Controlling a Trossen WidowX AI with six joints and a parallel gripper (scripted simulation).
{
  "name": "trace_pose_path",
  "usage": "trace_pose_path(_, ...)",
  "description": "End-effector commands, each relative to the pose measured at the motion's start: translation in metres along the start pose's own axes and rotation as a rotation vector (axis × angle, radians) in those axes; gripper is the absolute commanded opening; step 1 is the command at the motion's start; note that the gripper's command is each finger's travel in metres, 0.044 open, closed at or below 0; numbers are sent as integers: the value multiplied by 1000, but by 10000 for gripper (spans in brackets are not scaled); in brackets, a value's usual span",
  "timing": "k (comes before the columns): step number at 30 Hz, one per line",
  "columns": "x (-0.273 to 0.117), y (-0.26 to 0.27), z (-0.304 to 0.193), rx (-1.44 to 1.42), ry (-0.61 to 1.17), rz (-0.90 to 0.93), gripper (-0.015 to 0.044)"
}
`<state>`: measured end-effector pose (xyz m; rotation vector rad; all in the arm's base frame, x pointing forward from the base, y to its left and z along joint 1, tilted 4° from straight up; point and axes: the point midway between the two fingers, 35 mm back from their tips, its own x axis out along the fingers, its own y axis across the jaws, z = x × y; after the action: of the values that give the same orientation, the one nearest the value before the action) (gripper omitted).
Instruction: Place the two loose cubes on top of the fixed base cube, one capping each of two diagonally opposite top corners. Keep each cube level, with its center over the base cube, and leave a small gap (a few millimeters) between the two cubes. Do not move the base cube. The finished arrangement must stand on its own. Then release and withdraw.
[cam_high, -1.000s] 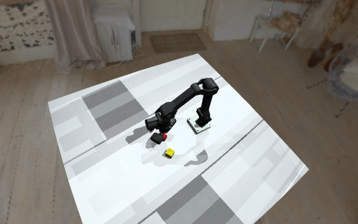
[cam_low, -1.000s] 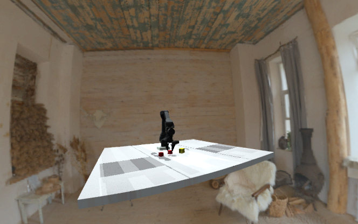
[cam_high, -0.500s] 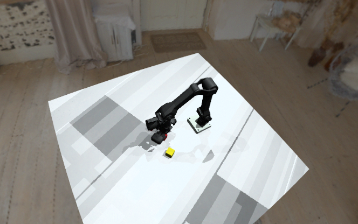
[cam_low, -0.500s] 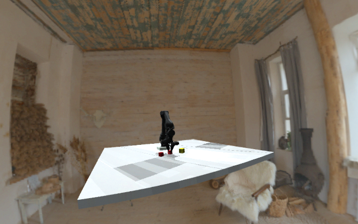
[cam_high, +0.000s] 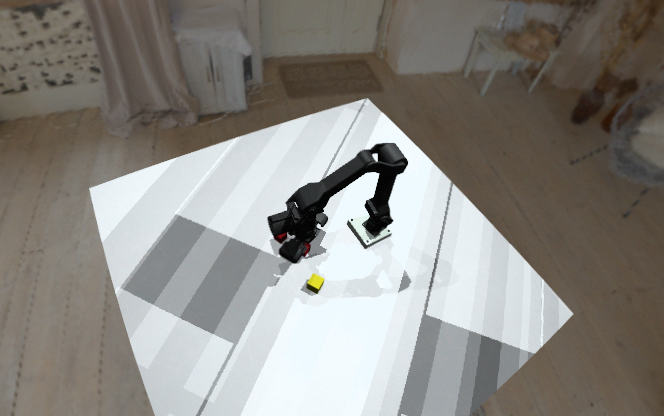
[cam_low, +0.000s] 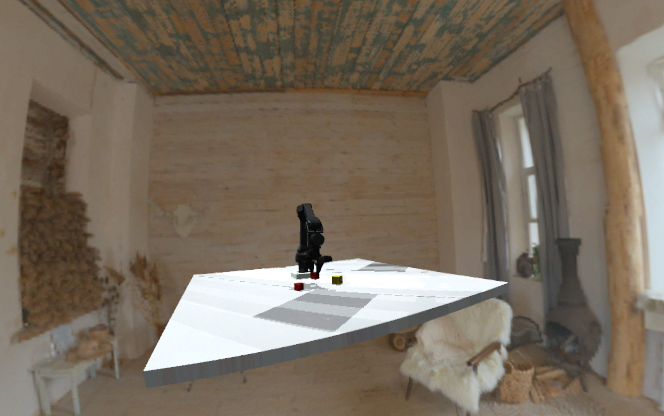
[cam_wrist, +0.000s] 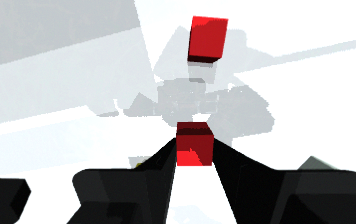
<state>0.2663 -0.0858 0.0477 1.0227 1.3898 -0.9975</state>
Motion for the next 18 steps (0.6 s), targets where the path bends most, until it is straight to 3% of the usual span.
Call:
trace_pose_path(1, -15, 3, 1, -1, -5, 15, 105)
trace_pose_path(18, -69, -2, -2, -1, -5, 14, 105)
